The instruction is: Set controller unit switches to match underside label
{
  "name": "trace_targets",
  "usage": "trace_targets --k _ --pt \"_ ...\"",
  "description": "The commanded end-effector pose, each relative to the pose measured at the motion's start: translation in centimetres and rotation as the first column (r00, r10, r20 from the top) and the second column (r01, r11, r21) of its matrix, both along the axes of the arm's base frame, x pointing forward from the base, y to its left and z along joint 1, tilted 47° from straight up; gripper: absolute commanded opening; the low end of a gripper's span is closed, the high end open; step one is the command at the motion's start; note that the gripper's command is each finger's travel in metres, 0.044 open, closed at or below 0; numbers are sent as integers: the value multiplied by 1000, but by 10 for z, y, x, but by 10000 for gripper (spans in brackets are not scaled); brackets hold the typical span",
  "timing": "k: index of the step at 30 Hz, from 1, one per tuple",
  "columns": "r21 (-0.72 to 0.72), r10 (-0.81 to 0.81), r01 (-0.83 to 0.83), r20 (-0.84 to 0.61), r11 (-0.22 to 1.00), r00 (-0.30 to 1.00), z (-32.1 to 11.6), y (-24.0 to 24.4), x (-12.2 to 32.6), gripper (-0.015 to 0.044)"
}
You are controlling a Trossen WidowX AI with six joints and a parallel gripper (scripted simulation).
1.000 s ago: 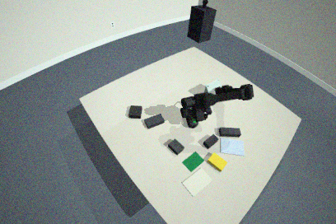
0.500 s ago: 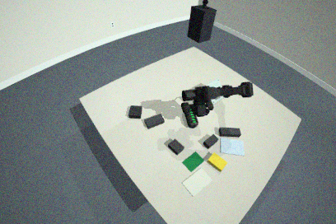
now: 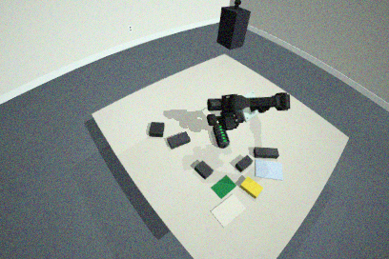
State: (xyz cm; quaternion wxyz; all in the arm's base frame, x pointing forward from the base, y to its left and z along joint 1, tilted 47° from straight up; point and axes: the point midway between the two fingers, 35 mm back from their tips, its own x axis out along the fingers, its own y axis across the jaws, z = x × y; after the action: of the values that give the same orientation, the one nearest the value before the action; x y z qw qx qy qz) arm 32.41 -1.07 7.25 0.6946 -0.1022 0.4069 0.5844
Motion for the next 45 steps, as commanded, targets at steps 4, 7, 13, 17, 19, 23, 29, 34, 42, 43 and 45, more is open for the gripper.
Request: trace_targets --k 4,7,13,17,19,23,29,34,42,43,45 --pt "-3 4 -4 0 1000 1000 -1 -1 0 0" --pt "-3 4 -4 0 1000 1000 -1 -1 0 0" --pt "-3 4 -4 0 1000 1000 -1 -1 0 0" --pt "-3 6 -6 -1 1000 1000 -1 -1 0 0" --pt "5 17 -17 -11 1000 1000 -3 -1 5 0" --pt "28 53 -51 -42 998 998 -10 0 17 0" --pt "67 106 -100 -87 993 991 -25 3 34 0" --pt "96 143 -132 -117 987 983 -37 6 45 0" --pt "97 144 -133 -118 986 982 -43 12 46 0" --pt "97 144 -133 -118 986 982 -44 13 46 0" --pt "97 144 -133 -118 986 982 -47 16 46 0"
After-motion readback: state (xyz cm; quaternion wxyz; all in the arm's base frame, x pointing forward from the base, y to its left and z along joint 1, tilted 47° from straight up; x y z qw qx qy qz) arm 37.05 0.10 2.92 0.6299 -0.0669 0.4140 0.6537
